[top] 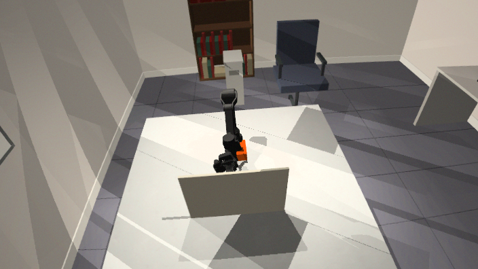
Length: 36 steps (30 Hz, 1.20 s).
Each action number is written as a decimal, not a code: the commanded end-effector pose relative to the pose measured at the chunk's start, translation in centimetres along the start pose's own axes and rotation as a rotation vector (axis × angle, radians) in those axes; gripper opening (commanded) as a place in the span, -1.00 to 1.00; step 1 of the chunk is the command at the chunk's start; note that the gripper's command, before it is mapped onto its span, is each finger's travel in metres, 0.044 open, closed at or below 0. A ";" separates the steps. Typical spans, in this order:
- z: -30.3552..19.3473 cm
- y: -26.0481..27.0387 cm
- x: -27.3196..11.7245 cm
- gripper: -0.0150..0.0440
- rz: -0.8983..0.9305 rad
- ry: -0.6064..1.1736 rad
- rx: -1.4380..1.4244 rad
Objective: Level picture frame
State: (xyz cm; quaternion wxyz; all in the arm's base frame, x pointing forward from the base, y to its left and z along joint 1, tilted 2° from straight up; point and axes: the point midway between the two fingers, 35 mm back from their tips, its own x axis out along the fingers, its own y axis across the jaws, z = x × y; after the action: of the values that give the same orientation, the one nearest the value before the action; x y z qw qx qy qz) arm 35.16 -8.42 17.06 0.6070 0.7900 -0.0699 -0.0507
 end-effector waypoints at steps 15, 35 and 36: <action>0.1 0.0 0.0 0.39 0.001 -0.005 -0.004; 0.1 0.0 0.1 -0.39 0.001 -0.005 -0.004; 0.1 0.0 0.1 -0.41 0.001 -0.005 -0.004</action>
State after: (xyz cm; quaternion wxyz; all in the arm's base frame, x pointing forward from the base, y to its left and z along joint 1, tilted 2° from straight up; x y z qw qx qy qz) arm 35.18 -8.47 17.05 0.6070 0.7900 -0.0705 -0.0511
